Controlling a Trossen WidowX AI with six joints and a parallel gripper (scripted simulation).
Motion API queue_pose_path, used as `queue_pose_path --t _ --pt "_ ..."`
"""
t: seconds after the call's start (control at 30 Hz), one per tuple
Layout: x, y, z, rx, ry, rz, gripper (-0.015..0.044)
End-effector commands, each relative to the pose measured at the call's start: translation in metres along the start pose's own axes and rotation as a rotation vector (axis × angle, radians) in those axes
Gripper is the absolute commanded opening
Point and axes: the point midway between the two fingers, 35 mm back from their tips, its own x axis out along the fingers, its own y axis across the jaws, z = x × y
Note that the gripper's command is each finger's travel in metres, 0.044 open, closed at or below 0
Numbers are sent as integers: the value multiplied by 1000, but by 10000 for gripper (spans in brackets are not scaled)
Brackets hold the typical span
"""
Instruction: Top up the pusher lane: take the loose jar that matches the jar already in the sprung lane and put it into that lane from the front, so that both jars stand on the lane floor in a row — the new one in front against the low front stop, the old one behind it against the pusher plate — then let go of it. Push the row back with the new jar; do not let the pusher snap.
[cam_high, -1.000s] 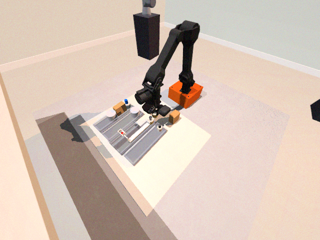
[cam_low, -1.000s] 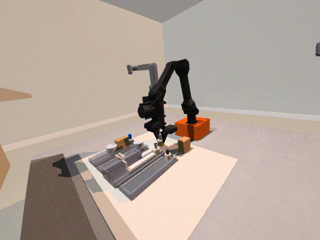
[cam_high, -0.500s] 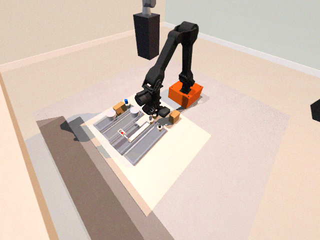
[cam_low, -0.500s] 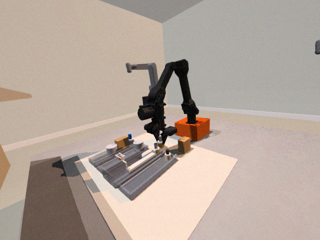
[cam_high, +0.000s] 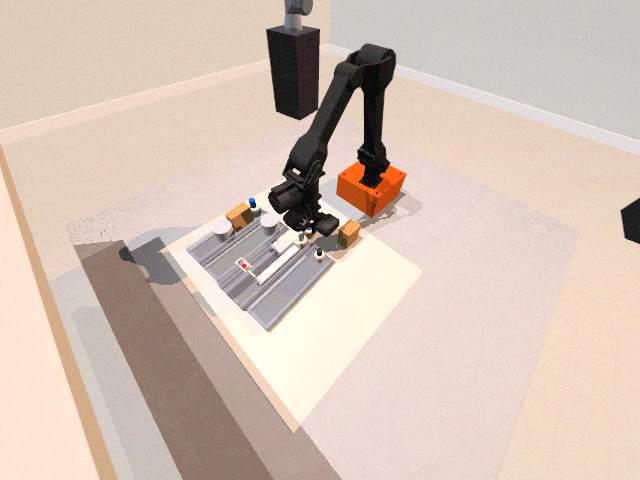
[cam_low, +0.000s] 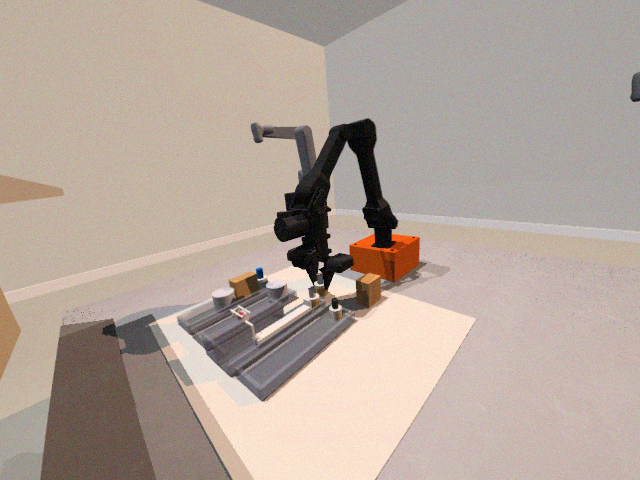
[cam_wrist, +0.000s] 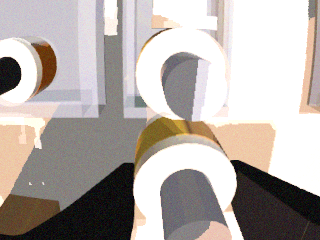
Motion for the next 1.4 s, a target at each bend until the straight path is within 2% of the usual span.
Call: queue_pose_path --t 0.0,1.37 --pt "-1 -1 4 3 -8 -4 0" --pt "-2 -1 19 3 -10 -4 0"
